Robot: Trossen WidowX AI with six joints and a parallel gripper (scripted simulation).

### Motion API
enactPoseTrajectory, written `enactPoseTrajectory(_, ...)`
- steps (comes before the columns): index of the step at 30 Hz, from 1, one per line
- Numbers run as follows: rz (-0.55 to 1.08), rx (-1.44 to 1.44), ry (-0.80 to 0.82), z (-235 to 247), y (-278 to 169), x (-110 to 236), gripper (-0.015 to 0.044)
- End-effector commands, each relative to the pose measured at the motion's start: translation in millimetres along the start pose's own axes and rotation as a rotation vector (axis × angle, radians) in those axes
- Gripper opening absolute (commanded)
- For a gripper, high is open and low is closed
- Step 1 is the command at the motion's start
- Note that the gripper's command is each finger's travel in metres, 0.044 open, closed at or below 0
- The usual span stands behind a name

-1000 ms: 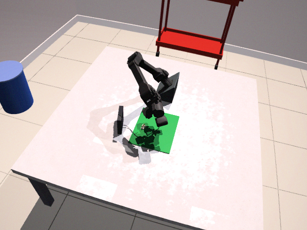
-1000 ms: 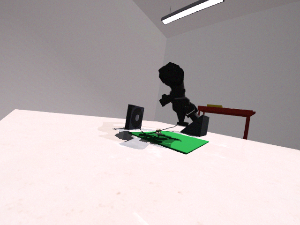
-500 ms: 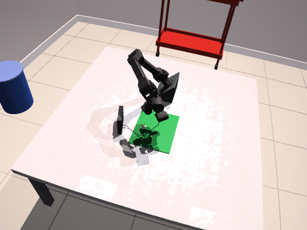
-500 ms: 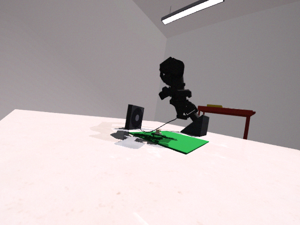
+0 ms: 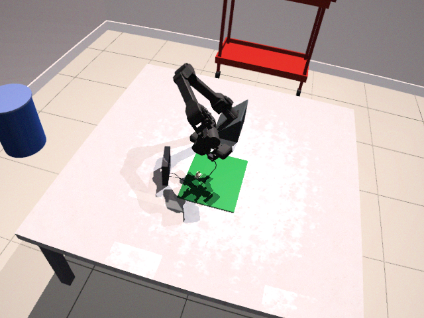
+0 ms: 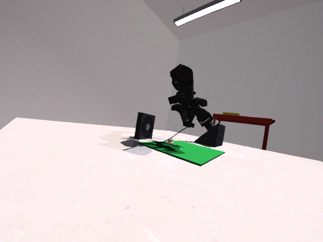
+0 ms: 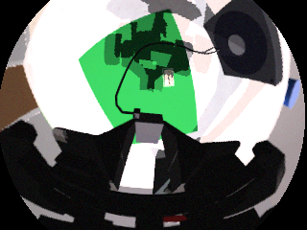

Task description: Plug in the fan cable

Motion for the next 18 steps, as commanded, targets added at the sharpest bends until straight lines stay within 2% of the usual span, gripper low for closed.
enactPoseTrajectory(1, -0.009, 0.125, -0.020, -10, -3, -1, 0.0000)
enactPoseTrajectory(18, -0.049, 0.707, -0.104, -51, -11, 2, 0.0000)
Point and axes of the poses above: the point midway between the two fingers, 35 mm back from their tips, its own x axis back along the fingers, its own z axis across the jaws, y = z × x, the point moved 6 cm from there along x, back along the fingers
